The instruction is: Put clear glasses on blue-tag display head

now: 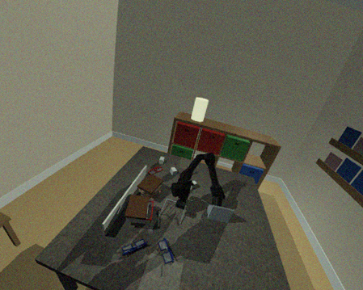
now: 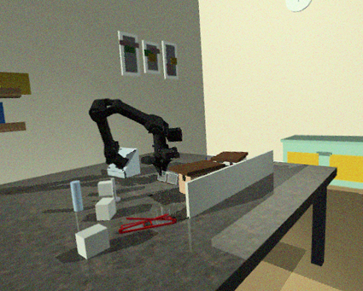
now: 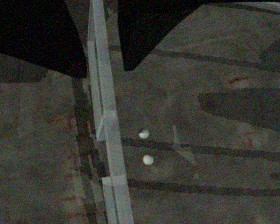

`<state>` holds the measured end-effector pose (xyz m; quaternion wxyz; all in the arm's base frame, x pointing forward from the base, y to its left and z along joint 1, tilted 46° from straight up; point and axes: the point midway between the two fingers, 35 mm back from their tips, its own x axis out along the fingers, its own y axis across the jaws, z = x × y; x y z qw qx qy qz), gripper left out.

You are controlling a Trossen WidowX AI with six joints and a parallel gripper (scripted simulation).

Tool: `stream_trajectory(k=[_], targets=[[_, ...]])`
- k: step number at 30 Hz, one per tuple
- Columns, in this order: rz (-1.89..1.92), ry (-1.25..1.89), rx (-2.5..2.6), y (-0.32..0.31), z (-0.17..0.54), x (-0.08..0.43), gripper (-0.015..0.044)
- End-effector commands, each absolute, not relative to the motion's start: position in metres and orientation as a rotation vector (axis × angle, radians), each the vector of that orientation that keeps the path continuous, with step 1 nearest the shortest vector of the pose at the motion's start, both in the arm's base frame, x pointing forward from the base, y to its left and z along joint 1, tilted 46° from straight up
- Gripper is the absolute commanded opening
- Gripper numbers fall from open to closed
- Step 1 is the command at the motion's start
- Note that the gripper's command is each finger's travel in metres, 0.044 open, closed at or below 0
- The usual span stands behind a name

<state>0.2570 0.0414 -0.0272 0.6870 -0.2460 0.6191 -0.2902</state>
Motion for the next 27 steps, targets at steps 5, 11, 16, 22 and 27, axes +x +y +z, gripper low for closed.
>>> stream_trajectory(k=[5, 11, 16, 22, 27], targets=[[-0.650, 1.386, -0.550, 0.042, -0.027, 0.257, 0.0107], [-0.649, 1.386, -0.552, 0.046, -0.028, 0.257, 0.0107], [-0.648, 1.386, -0.554, 0.050, -0.028, 0.257, 0.0107], [-0.646, 1.385, -0.556, 0.055, -0.029, 0.257, 0.0107], [-0.645, 1.386, -0.556, 0.065, -0.016, 0.257, 0.0107]])
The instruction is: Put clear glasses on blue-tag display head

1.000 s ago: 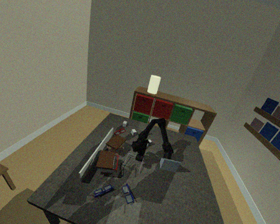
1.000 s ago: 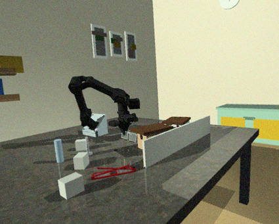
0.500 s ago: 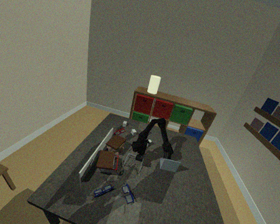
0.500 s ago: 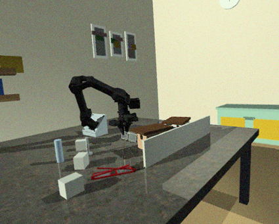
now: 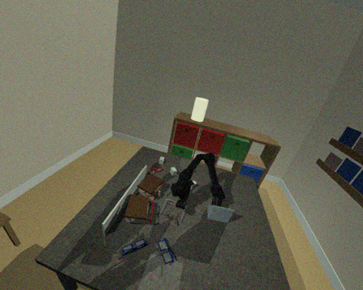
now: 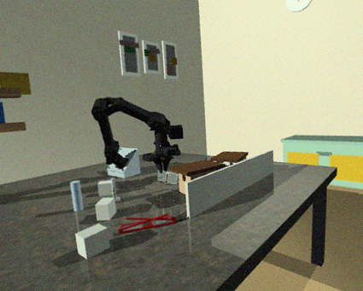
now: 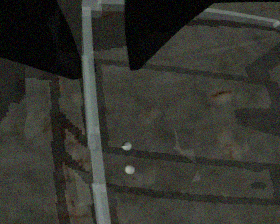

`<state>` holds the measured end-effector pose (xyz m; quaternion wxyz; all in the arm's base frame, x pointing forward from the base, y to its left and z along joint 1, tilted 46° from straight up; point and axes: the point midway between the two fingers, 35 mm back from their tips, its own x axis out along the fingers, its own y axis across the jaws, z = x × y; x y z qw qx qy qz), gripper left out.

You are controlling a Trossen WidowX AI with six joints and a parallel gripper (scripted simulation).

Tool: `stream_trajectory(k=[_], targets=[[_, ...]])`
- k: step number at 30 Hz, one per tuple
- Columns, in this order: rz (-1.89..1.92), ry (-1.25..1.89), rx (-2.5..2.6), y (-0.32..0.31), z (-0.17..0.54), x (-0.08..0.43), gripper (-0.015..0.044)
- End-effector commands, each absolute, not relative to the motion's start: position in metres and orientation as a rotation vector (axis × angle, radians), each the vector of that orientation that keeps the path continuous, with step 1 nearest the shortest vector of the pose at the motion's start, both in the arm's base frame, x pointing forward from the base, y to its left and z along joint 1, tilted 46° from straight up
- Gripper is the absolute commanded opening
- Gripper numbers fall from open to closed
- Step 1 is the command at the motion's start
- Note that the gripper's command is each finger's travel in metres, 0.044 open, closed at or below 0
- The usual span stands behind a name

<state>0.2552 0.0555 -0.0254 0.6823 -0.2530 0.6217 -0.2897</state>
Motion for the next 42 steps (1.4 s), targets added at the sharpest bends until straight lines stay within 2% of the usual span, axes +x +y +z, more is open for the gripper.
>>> stream_trajectory(k=[1, 7, 11, 20, 22, 23, 42], targets=[[-0.645, 1.386, -0.556, 0.070, -0.008, 0.256, 0.0107], [-0.645, 1.386, -0.557, 0.082, 0.013, 0.253, 0.0107], [-0.637, 1.379, -0.561, 0.080, 0.009, 0.255, 0.0200], [-0.648, 1.385, -0.553, 0.085, 0.008, 0.254, 0.0200], [-0.648, 1.385, -0.553, 0.085, 0.008, 0.254, 0.0147], [-0.648, 1.385, -0.553, 0.085, 0.008, 0.254, 0.0140], [-0.647, 1.385, -0.553, 0.072, -0.006, 0.257, 0.0140]])
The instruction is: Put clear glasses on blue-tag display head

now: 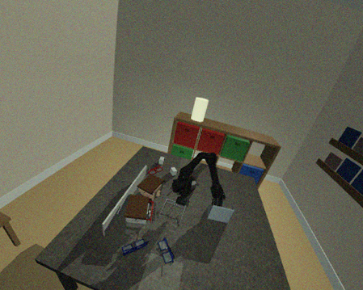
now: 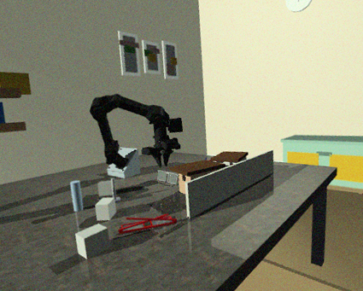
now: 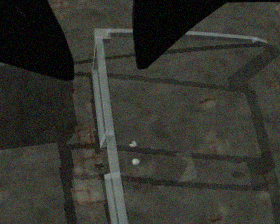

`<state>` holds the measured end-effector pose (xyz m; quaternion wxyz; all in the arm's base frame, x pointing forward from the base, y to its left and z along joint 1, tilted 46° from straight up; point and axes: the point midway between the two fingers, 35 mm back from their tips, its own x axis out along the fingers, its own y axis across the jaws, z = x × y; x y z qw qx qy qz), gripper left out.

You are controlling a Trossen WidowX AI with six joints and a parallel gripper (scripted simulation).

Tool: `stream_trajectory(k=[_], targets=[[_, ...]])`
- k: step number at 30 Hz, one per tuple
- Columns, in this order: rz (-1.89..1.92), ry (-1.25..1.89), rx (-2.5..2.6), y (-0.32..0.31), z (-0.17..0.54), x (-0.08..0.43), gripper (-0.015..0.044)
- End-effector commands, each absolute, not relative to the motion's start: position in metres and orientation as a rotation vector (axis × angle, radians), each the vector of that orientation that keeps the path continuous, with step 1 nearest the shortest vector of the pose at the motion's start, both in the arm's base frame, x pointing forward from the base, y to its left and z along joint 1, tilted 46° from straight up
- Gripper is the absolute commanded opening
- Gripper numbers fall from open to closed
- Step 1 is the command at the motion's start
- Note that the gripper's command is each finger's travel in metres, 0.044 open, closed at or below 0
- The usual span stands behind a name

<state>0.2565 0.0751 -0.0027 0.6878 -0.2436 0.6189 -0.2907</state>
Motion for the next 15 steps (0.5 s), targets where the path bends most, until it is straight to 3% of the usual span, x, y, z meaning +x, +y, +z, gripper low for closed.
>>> stream_trajectory(k=[1, 15], targets=[[-0.647, 1.385, -0.553, 0.071, -0.007, 0.257, 0.0140], [-0.648, 1.384, -0.553, 0.055, -0.023, 0.259, 0.0140]])
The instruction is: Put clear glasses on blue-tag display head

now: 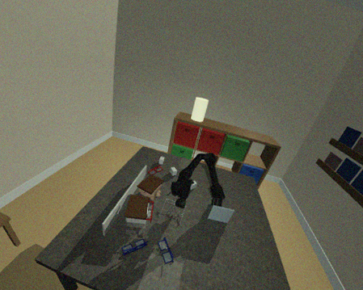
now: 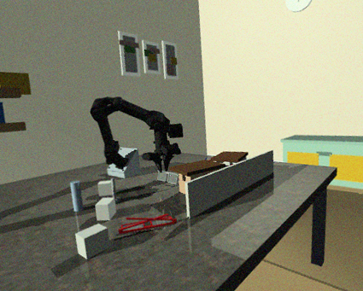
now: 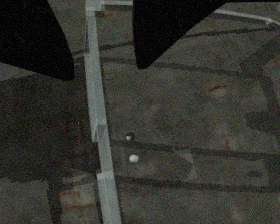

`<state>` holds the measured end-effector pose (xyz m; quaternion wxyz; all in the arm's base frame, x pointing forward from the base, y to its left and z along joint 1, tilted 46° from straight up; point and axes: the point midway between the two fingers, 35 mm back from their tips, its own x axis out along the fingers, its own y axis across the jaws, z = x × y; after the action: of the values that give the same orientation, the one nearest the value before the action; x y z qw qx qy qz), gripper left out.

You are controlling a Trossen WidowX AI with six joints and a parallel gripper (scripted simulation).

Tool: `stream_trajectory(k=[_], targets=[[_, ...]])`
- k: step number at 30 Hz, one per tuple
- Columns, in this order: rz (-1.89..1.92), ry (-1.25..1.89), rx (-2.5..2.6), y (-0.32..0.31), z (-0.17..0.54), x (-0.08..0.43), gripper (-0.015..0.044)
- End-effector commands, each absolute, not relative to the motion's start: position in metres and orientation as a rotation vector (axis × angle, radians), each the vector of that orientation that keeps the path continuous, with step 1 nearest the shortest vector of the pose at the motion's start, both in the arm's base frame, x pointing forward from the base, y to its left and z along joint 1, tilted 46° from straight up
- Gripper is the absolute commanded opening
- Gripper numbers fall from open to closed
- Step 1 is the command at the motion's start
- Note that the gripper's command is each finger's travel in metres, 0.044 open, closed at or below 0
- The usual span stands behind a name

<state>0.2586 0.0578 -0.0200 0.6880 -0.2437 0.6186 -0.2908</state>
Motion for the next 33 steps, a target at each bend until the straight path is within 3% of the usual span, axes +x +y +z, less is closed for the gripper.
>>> stream_trajectory(k=[1, 11, 33], targets=[[-0.648, 1.384, -0.553, 0.053, -0.024, 0.259, 0.0140], [-0.649, 1.383, -0.554, 0.042, -0.034, 0.259, 0.0140], [-0.653, 1.384, -0.546, 0.045, -0.032, 0.259, 0.0000]])
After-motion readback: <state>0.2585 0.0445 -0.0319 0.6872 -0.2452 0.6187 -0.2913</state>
